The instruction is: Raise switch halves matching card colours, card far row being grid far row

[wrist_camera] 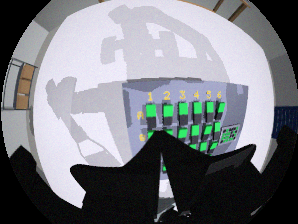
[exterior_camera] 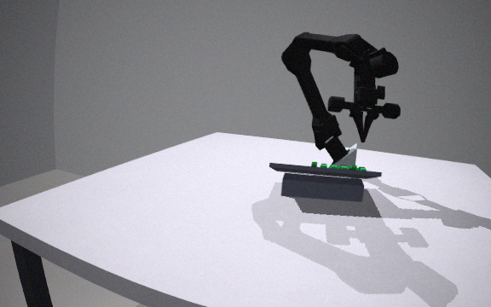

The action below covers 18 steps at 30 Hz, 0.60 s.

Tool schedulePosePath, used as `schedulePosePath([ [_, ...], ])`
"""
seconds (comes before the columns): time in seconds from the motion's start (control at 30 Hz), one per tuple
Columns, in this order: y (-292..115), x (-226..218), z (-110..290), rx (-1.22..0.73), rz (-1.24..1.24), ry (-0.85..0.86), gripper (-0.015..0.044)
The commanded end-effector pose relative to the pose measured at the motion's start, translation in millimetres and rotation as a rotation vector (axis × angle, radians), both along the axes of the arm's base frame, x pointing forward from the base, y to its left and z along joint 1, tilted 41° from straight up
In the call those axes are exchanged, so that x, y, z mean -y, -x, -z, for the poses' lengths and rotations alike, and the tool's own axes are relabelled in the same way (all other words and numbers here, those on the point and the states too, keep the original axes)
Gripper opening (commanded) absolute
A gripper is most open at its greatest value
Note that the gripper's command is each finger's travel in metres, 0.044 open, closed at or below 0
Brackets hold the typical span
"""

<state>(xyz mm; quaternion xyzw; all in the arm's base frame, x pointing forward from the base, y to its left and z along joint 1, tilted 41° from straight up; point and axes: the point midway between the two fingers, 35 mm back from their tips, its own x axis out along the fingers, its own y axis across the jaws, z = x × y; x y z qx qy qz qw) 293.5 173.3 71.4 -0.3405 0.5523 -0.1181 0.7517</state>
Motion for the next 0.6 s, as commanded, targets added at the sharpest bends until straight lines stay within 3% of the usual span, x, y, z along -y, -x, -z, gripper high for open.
schedulePosePath([
  [0.0,20,22,-16,-0.005,0.006,0.001,0.0000],
  [0.17,50,60,-31,-0.007,0.006,0.004,0.0000],
  [0.57,51,61,-31,-0.007,0.006,0.004,0.0000],
])
